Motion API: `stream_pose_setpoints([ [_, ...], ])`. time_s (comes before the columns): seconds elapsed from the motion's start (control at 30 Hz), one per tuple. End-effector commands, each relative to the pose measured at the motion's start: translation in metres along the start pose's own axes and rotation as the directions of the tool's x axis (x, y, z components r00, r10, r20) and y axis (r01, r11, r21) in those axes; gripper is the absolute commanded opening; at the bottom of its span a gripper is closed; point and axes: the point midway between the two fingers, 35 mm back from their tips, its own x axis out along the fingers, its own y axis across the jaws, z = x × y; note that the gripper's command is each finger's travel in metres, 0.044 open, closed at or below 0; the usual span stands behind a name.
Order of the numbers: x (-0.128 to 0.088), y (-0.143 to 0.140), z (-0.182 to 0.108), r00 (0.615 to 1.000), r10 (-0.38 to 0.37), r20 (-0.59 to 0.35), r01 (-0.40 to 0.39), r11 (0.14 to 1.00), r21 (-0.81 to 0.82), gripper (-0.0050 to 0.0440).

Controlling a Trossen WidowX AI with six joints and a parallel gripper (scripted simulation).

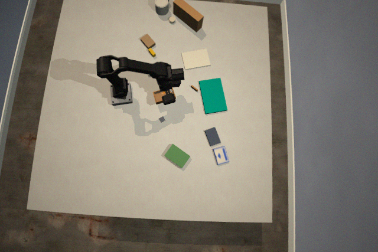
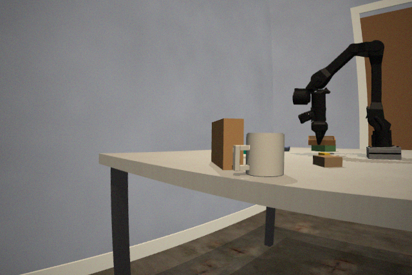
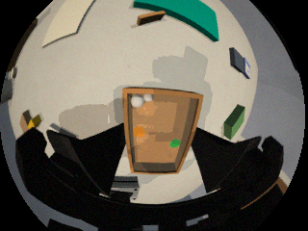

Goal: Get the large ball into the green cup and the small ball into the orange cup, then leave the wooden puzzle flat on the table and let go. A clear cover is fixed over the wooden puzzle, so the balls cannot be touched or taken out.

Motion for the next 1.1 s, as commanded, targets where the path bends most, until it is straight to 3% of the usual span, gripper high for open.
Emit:
stream_pose_setpoints([
  [0.0,-0.0001,-0.0001,0.0002,1.0,0.001,-0.001,-0.001,1.0,0.001,0.0],
  [0.8,-0.0001,-0.0001,0.0002,1.0,0.001,0.001,-0.001,1.0,0.001,0.0],
  [1.07,-0.0008,-0.0002,-0.0016,0.998,0.001,0.063,-0.001,1.0,0.009,0.0],
])
